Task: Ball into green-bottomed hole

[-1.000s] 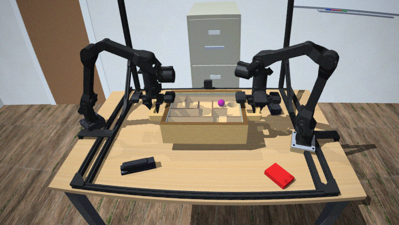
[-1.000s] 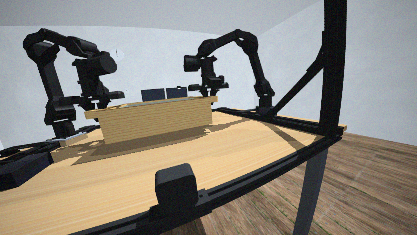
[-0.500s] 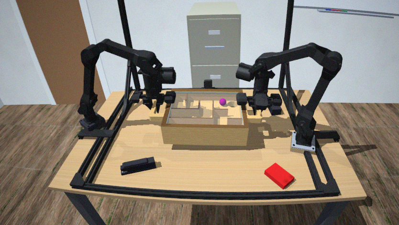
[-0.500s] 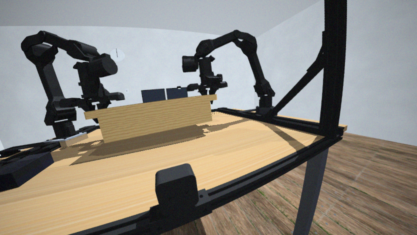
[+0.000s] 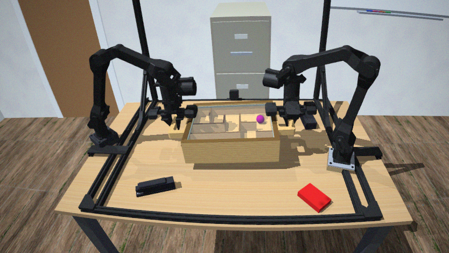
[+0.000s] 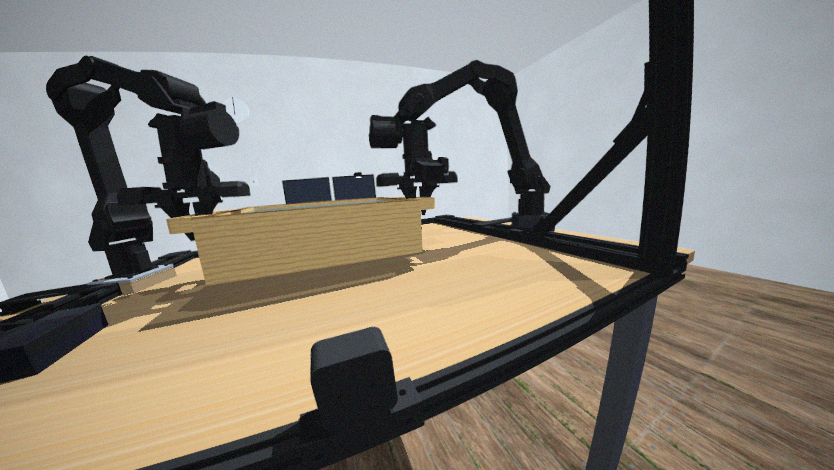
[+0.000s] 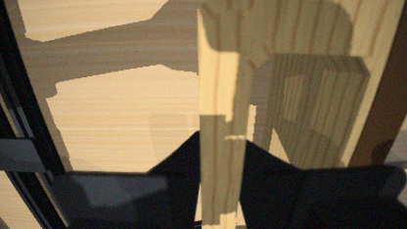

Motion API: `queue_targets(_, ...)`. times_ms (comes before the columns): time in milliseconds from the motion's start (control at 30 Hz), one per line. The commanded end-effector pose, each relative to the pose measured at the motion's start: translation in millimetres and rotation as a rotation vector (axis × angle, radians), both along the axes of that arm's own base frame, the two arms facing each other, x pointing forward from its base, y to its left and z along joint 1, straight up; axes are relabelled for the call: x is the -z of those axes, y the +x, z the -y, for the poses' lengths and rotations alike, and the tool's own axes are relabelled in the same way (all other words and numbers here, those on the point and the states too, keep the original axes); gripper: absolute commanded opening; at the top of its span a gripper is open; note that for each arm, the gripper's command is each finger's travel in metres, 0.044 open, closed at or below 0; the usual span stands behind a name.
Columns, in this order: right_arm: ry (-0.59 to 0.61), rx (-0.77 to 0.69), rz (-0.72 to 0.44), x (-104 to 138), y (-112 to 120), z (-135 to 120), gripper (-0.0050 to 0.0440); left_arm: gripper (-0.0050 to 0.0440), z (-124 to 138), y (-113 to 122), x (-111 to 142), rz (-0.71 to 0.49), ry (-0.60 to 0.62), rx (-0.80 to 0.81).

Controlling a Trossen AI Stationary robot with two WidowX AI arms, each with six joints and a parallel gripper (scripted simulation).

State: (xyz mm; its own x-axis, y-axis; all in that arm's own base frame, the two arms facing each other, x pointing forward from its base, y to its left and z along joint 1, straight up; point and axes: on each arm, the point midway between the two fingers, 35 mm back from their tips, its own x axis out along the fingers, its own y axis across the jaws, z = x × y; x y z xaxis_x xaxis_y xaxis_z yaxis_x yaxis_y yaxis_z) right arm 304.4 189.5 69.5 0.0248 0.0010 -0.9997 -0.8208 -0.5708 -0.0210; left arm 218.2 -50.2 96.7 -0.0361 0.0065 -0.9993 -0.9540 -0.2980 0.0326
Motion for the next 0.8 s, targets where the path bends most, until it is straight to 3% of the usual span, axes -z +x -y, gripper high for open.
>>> queue_targets(0, -0.008, -0.002, 0.024, 0.7, -3.1, 0.1, 0.002, 0.002, 1.1, 3.1, -4.8, -0.008, 0.015, -0.002)
queue_targets(400, 0.007, -0.002, -0.073, -15.3, 0.9, 0.8, 0.002, 0.002, -0.7, -0.5, 10.6, 0.079, -0.029, -0.002)
queue_targets(767, -0.017, -0.002, -0.073, -18.3, 1.0, -0.3, 0.002, 0.002, 0.2, -0.7, 13.9, 0.087, -0.005, -0.002)
